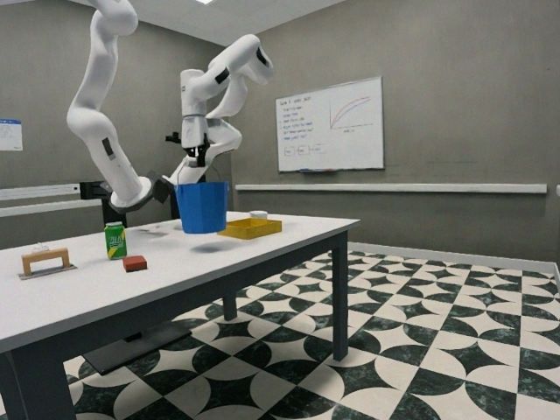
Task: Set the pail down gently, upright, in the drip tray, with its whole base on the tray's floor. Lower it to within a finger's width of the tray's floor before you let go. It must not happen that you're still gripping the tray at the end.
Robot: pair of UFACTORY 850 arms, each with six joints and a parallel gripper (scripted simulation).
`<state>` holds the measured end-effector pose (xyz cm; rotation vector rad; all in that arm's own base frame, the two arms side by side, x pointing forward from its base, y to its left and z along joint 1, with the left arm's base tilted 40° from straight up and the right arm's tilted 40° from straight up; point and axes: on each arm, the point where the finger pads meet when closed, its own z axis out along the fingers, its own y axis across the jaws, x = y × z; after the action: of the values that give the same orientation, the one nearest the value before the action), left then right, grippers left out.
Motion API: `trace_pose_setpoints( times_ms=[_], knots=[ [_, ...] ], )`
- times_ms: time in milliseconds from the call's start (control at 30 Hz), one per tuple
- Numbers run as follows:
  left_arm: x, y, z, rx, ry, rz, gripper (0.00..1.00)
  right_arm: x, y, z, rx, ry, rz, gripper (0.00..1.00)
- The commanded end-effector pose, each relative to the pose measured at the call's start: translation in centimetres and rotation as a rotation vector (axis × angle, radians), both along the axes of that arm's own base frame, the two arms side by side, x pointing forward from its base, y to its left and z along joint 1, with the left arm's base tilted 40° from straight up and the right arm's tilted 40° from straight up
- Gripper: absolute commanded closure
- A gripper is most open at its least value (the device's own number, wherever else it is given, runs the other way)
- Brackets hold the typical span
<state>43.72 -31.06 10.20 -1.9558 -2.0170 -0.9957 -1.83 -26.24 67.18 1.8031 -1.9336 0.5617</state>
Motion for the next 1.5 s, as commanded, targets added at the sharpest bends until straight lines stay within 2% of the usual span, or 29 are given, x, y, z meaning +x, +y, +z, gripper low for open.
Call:
trace_pose_setpoints(
  times_ms=[0, 400, 1467],
  knots=[
    [-0.1, -0.4, 0.5, -0.001, -0.001, -0.001, 1.00, 0.0, 0.0, 0.1, -0.002, 0.000, 0.000, 0.00],
    [-0.5, -1.0, 1.4, -0.001, -0.001, -0.001, 1.00, 0.0, 0.0, 0.1, -0.002, 0.000, 0.000, 0.00],
    [-0.6, -1.2, 1.6, -0.001, -0.001, -0.001, 1.00, 0.0, 0.0, 0.1, -0.002, 0.000, 0.000, 0.00]
  ],
)
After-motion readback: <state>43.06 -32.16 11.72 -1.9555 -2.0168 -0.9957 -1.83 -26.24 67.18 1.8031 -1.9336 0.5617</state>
